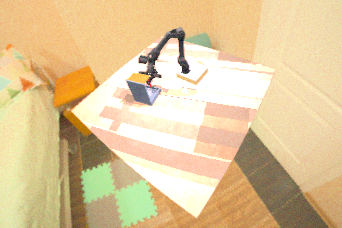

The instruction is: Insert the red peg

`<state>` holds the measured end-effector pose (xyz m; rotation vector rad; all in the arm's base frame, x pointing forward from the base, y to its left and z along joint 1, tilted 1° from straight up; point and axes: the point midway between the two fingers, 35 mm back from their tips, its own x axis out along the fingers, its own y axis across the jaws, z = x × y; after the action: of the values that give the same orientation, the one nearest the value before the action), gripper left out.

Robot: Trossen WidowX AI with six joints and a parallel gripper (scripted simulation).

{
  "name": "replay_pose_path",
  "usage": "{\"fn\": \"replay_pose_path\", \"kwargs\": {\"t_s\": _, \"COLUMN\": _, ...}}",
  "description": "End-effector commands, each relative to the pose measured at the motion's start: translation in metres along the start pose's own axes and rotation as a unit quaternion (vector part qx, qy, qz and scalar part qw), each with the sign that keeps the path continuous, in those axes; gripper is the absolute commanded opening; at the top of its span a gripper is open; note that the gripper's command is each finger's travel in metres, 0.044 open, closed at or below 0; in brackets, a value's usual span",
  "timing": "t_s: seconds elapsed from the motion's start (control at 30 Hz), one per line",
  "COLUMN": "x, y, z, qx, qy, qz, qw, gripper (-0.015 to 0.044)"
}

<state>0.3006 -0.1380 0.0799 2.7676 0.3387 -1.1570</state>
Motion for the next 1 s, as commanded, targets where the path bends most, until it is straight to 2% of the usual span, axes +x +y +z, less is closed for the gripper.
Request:
{"fn": "replay_pose_path", "kwargs": {"t_s": 0.0, "x": 0.003, "y": 0.004, "z": -0.004, "qx": -0.003, "qy": 0.003, "qz": -0.001, "qw": 1.000, "gripper": 0.0000}}
{"fn": "replay_pose_path", "kwargs": {"t_s": 0.37, "x": 0.023, "y": 0.007, "z": -0.025, "qx": -0.002, "qy": 0.005, "qz": -0.001, "qw": 1.000, "gripper": 0.0000}}
{"fn": "replay_pose_path", "kwargs": {"t_s": 0.97, "x": 0.030, "y": 0.004, "z": -0.032, "qx": -0.002, "qy": 0.006, "qz": -0.001, "qw": 1.000, "gripper": 0.0000}}
